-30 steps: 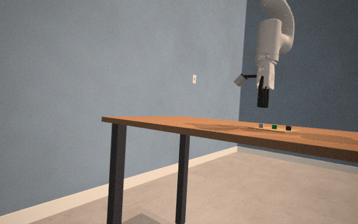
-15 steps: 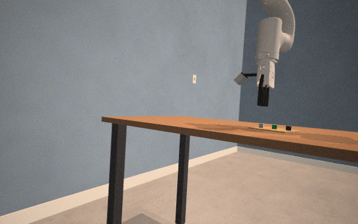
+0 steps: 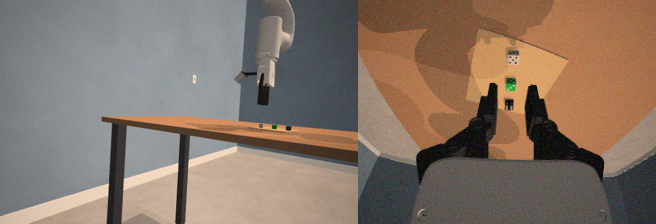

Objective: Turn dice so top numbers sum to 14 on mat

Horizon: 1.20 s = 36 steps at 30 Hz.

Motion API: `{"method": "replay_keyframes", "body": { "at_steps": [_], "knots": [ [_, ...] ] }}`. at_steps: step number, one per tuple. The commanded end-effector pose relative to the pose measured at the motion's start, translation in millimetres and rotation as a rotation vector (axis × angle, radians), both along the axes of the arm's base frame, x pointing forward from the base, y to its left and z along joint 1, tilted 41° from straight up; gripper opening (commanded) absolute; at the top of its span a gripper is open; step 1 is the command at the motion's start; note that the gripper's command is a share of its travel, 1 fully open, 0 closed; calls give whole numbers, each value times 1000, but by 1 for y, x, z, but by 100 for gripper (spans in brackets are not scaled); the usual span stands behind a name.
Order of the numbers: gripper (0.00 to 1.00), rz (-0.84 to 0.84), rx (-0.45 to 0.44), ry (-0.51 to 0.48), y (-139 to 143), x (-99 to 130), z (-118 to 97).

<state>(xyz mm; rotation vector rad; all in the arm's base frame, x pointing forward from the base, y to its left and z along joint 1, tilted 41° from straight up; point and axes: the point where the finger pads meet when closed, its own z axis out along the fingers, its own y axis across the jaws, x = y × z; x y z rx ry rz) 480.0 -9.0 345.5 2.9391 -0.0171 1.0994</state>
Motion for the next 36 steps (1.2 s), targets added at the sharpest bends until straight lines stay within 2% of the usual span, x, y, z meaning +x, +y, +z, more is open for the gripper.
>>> {"method": "replay_keyframes", "body": {
  "at_steps": [1, 13, 14, 36],
  "knots": [
    [31, -16, -18, 9, 0, 0, 1],
    [31, -16, -18, 9, 0, 0, 2],
    [100, -16, -18, 9, 0, 0, 2],
    [100, -16, -18, 9, 0, -1, 2]
  ]
}}
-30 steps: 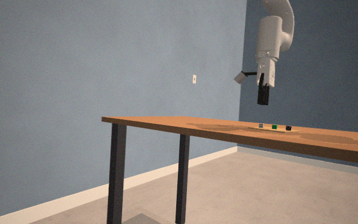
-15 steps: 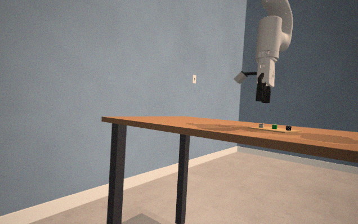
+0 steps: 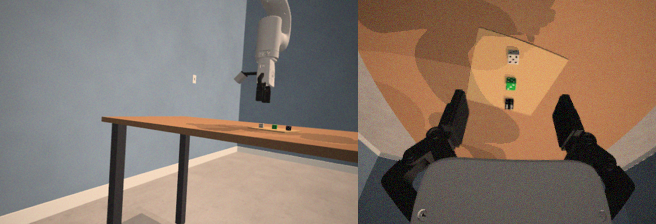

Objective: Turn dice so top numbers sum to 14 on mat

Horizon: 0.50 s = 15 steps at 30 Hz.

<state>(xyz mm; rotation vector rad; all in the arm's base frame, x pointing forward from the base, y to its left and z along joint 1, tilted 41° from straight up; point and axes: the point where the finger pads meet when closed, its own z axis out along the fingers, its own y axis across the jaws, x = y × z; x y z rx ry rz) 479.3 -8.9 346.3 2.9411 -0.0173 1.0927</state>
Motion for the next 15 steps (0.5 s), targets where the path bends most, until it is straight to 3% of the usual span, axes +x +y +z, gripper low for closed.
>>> {"method": "replay_keyframes", "body": {
  "at_steps": [1, 15],
  "knots": [
    [100, -15, -18, 5, 0, 0, 1],
    [100, -15, -18, 5, 1, -11, 14]
  ]
}}
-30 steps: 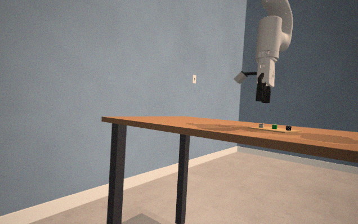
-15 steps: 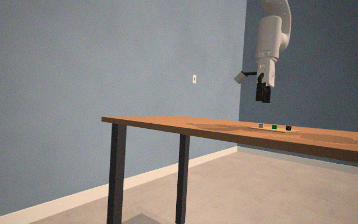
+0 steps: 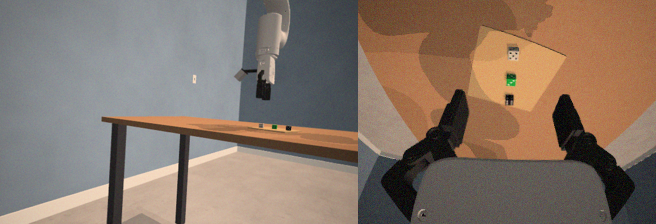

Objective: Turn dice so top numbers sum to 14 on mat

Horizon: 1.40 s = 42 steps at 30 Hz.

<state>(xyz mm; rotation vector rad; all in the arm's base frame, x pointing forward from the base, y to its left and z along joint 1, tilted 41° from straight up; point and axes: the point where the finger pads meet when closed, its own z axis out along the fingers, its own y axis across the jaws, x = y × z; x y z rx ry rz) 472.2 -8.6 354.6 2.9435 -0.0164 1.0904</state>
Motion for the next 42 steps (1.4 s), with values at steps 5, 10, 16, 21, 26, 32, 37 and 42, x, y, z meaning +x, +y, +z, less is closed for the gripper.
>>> {"method": "replay_keyframes", "body": {
  "at_steps": [5, 10, 16, 21, 26, 32, 37, 42],
  "knots": [
    [100, -16, -19, 3, 2, -24, 30],
    [100, -16, -19, 3, 2, -41, 50],
    [100, -16, -19, 3, 3, -46, 56],
    [100, -16, -19, 3, 3, -46, 56],
    [100, -16, -19, 3, 3, -46, 56],
    [100, -16, -19, 3, 3, -46, 56],
    [100, -16, -19, 3, 3, -46, 56],
    [100, -16, -19, 3, 3, -46, 56]
  ]
}}
